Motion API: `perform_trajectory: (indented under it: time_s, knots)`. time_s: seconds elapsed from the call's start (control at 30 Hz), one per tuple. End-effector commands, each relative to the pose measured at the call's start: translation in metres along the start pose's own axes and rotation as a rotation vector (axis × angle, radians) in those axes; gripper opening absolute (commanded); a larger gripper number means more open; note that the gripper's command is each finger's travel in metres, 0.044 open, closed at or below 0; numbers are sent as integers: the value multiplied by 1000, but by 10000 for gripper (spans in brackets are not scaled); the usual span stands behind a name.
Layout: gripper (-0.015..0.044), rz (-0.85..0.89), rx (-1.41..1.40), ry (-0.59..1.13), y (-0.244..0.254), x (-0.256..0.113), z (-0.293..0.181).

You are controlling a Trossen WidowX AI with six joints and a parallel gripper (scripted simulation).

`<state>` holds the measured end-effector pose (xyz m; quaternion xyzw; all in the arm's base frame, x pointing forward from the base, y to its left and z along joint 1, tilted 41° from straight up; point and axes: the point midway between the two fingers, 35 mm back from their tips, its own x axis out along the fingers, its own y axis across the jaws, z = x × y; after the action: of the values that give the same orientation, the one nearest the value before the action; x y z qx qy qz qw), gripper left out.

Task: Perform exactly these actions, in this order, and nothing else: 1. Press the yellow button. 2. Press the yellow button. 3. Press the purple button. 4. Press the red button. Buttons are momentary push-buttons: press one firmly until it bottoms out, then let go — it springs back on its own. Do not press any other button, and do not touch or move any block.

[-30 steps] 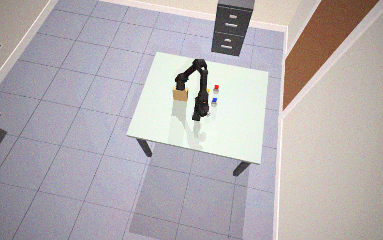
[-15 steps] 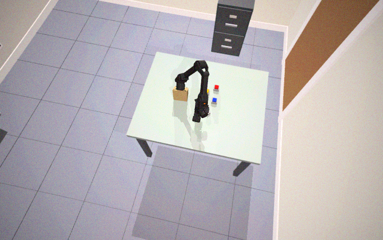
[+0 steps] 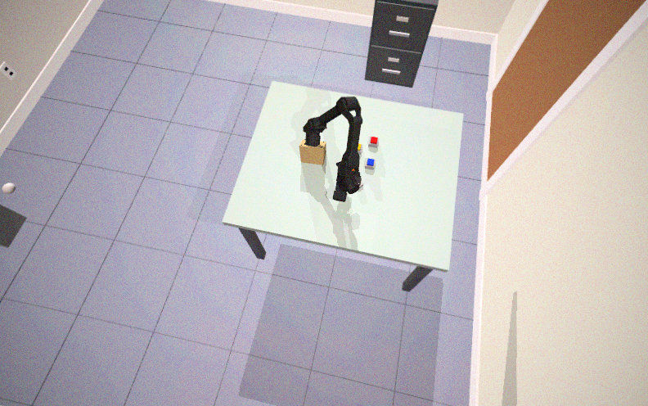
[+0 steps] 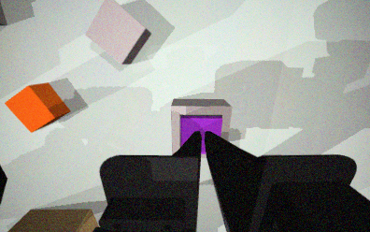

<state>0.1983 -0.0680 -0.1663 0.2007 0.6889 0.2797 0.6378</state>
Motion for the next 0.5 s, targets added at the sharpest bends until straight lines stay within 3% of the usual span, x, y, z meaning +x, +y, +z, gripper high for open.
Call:
perform_trajectory:
  time_s: [0.0, 0.3, 0.47]
  knots:
    - [20, 4, 5, -2, 1, 1, 0]
    - [20, 4, 5, -2, 1, 1, 0]
    - [20, 2, 6, -1, 0, -34, 0]
